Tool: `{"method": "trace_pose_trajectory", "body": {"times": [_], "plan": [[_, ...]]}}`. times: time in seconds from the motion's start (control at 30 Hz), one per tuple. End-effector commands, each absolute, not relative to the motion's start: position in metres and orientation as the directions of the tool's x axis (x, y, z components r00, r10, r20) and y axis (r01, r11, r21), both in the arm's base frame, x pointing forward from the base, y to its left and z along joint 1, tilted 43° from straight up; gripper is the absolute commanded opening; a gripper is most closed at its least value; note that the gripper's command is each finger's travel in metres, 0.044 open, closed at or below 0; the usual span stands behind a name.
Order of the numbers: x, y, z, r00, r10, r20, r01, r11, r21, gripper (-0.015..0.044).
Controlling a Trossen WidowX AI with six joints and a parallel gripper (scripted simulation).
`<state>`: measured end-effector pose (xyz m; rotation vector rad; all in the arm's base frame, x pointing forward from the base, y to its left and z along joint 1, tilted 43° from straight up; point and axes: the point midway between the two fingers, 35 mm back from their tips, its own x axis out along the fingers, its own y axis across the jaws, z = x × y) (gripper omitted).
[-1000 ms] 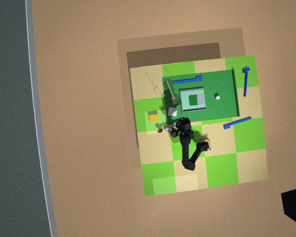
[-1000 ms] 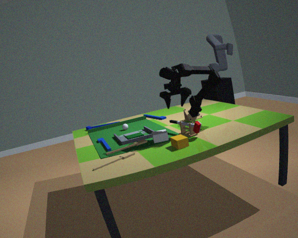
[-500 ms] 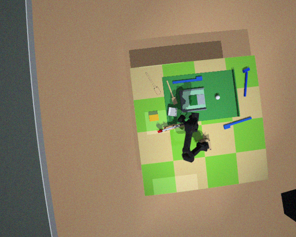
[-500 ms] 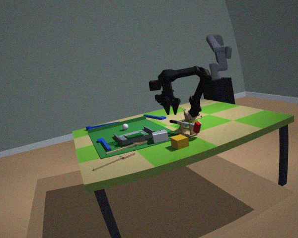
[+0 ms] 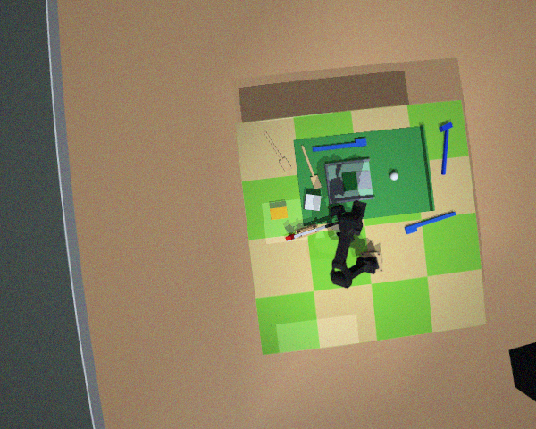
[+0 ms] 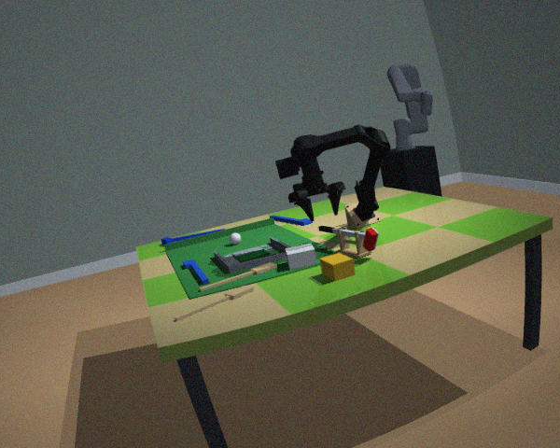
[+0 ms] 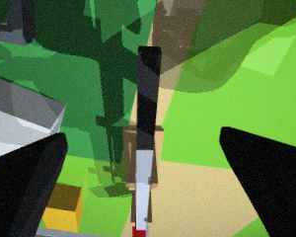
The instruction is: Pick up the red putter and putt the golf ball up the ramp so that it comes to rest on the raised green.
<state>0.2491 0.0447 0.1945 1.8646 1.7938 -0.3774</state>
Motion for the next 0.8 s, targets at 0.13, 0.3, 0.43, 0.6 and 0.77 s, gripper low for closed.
{"method": "trace_pose_trajectory", "body": {"times": [0.13,0.3,0.43,0.6,0.77], "plan": [[0.251,0.06,0.177,0.047,0.847,-0.53,0.993,0.018,0.117,0.044],[0.251,0.064,0.173,0.047,0.846,-0.53,0.993,0.018,0.117,0.044],[0.252,0.074,0.162,0.047,0.847,-0.53,0.993,0.018,0.117,0.044],[0.252,0.076,0.16,0.047,0.847,-0.529,0.993,0.018,0.117,0.044],[0.253,0.08,0.155,0.047,0.847,-0.53,0.993,0.018,0.117,0.044]]}}
